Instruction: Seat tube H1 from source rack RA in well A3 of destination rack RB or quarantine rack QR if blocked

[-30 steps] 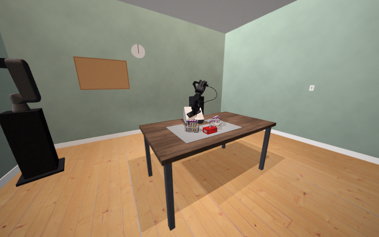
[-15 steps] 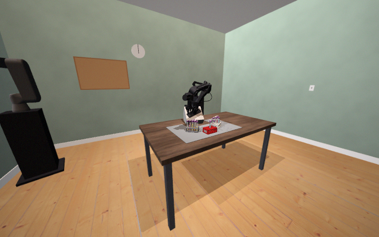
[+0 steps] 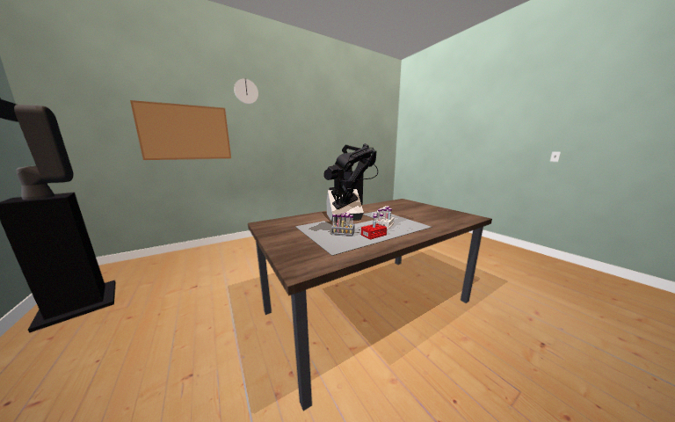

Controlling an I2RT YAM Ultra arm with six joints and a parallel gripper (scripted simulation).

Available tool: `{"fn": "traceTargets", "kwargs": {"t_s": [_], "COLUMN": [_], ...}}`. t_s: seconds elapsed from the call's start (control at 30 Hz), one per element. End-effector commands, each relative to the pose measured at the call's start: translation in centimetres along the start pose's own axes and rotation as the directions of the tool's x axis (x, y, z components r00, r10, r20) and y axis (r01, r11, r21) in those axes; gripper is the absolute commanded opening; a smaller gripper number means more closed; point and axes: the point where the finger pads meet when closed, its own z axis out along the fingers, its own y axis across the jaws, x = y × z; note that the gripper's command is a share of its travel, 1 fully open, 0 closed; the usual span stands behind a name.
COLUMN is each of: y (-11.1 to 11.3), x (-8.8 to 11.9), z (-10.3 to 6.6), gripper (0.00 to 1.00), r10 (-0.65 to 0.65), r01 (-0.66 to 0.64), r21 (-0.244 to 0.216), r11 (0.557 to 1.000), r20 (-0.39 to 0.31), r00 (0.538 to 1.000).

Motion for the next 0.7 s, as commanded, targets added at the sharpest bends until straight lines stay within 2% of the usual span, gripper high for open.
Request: {"fn": "traceTargets", "kwargs": {"t_s": [0.0,0.2,0.23,0.27,0.33,0.37,0.67], "y": [-0.2,-0.2,-0.8,-0.5,-0.5,0.1,-0.2], "x": [-0.9,-0.8,-1.1,-1.0,-1.0,-0.5,-0.2], "z": [-1.7,-1.7,-1.6,-1.1,-1.1,-0.1,1.6], "gripper": [0.30,0.30,0.30,0.30,0.30,0.30,0.30], "r10": [-0.033,-0.033,-0.047,-0.047,-0.047,-0.025,-0.024], "r01": [0.031,0.031,0.044,0.045,0.045,0.024,0.024], "r21": [0.048,0.048,0.070,0.053,0.053,0.023,0.030], "r11": [0.998,0.998,0.997,0.998,0.998,0.999,0.999], "r20": [0.031,0.031,0.038,0.038,0.038,0.032,0.017], "r00": [0.999,0.999,0.998,0.998,0.998,0.999,1.000]}}
